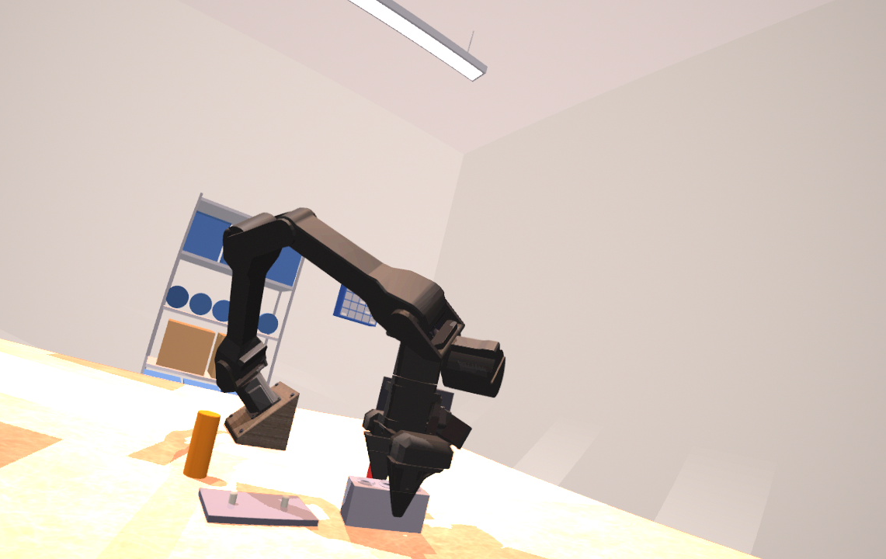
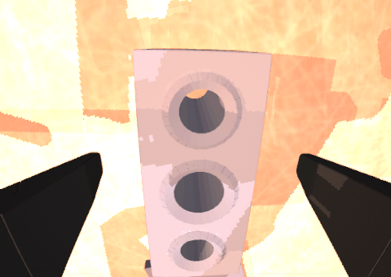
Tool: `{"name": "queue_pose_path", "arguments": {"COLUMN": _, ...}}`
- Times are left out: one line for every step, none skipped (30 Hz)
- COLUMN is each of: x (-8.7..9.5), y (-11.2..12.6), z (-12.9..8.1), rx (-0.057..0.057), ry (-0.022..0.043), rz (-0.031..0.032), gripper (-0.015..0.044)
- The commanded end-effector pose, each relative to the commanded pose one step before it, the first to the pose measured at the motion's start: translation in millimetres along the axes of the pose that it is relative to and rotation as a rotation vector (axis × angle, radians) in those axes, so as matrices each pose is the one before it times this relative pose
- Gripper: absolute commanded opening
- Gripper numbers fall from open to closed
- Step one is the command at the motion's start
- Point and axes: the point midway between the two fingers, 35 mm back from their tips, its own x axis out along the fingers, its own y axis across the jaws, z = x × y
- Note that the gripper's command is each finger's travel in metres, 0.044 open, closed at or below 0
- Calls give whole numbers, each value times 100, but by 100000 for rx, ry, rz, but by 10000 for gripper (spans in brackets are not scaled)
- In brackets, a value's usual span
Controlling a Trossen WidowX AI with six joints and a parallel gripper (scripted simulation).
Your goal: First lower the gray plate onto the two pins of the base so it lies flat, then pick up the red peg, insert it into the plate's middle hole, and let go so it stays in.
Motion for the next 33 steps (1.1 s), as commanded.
{"name": "queue_pose_path", "arguments": {"x": 668, "y": 182, "z": -37, "rx": -969, "ry": 531, "rz": -171, "gripper": 440}}
{"name": "queue_pose_path", "arguments": {"x": 159, "y": 8, "z": -7, "rx": 2, "ry": 13, "rz": -3, "gripper": 440}}
{"name": "queue_pose_path", "arguments": {"x": 158, "y": 9, "z": -7, "rx": 2, "ry": 14, "rz": -3, "gripper": 440}}
{"name": "queue_pose_path", "arguments": {"x": 158, "y": 9, "z": -8, "rx": 2, "ry": 15, "rz": -3, "gripper": 440}}
{"name": "queue_pose_path", "arguments": {"x": 159, "y": 10, "z": -8, "rx": 2, "ry": 16, "rz": -3, "gripper": 440}}
{"name": "queue_pose_path", "arguments": {"x": 158, "y": 11, "z": -9, "rx": 3, "ry": 17, "rz": -3, "gripper": 440}}
{"name": "queue_pose_path", "arguments": {"x": 158, "y": 11, "z": -10, "rx": 3, "ry": 17, "rz": -3, "gripper": 440}}
{"name": "queue_pose_path", "arguments": {"x": 158, "y": 12, "z": -10, "rx": 3, "ry": 18, "rz": -3, "gripper": 440}}
{"name": "queue_pose_path", "arguments": {"x": 157, "y": 13, "z": -11, "rx": 3, "ry": 19, "rz": -3, "gripper": 440}}
{"name": "queue_pose_path", "arguments": {"x": 124, "y": 10, "z": -9, "rx": 2, "ry": 15, "rz": -2, "gripper": 440}}
{"name": "queue_pose_path", "arguments": {"x": 74, "y": 6, "z": -5, "rx": 1, "ry": 9, "rz": -1, "gripper": 440}}
{"name": "queue_pose_path", "arguments": {"x": 25, "y": 2, "z": -2, "rx": 0, "ry": 3, "rz": 0, "gripper": 440}}
{"name": "queue_pose_path", "arguments": {"x": 0, "y": 0, "z": 0, "rx": 0, "ry": 0, "rz": 0, "gripper": 414}}
{"name": "queue_pose_path", "arguments": {"x": 0, "y": 0, "z": 0, "rx": 0, "ry": 0, "rz": 0, "gripper": 387}}
{"name": "queue_pose_path", "arguments": {"x": 0, "y": 0, "z": 0, "rx": 0, "ry": 0, "rz": 0, "gripper": 361}}
{"name": "queue_pose_path", "arguments": {"x": 0, "y": 0, "z": 0, "rx": 0, "ry": 0, "rz": 0, "gripper": 335}}
{"name": "queue_pose_path", "arguments": {"x": 0, "y": 0, "z": 0, "rx": 0, "ry": 0, "rz": 0, "gripper": 309}}
{"name": "queue_pose_path", "arguments": {"x": 0, "y": 0, "z": 0, "rx": 0, "ry": 0, "rz": 0, "gripper": 282}}
{"name": "queue_pose_path", "arguments": {"x": 0, "y": 0, "z": 0, "rx": 0, "ry": 0, "rz": 0, "gripper": 256}}
{"name": "queue_pose_path", "arguments": {"x": 0, "y": 0, "z": 0, "rx": 0, "ry": 0, "rz": 0, "gripper": 230}}
{"name": "queue_pose_path", "arguments": {"x": 0, "y": 0, "z": 0, "rx": 0, "ry": 0, "rz": 0, "gripper": 204}}
{"name": "queue_pose_path", "arguments": {"x": 0, "y": 0, "z": 0, "rx": 0, "ry": 0, "rz": 0, "gripper": 177}}
{"name": "queue_pose_path", "arguments": {"x": 0, "y": 0, "z": 0, "rx": 0, "ry": 0, "rz": 0, "gripper": 171}}
{"name": "queue_pose_path", "arguments": {"x": 0, "y": 0, "z": 0, "rx": 0, "ry": 0, "rz": 0, "gripper": 164}}
{"name": "queue_pose_path", "arguments": {"x": 0, "y": 0, "z": 0, "rx": 0, "ry": 0, "rz": 0, "gripper": 157}}
{"name": "queue_pose_path", "arguments": {"x": 0, "y": 0, "z": 0, "rx": 0, "ry": 0, "rz": 0, "gripper": 151}}
{"name": "queue_pose_path", "arguments": {"x": 0, "y": 0, "z": 0, "rx": 0, "ry": 0, "rz": 0, "gripper": 144}}
{"name": "queue_pose_path", "arguments": {"x": 0, "y": 0, "z": 0, "rx": 0, "ry": 0, "rz": 0, "gripper": 138}}
{"name": "queue_pose_path", "arguments": {"x": 0, "y": 0, "z": 0, "rx": 0, "ry": 0, "rz": 0, "gripper": 131}}
{"name": "queue_pose_path", "arguments": {"x": 0, "y": 0, "z": 0, "rx": 0, "ry": 0, "rz": 0, "gripper": 105}}
{"name": "queue_pose_path", "arguments": {"x": -50, "y": -6, "z": 8, "rx": -2, "ry": -12, "rz": 1, "gripper": 78}}
{"name": "queue_pose_path", "arguments": {"x": -149, "y": -19, "z": 23, "rx": -6, "ry": -35, "rz": 2, "gripper": 52}}
{"name": "queue_pose_path", "arguments": {"x": -249, "y": -30, "z": 37, "rx": -10, "ry": -56, "rz": 3, "gripper": 26}}
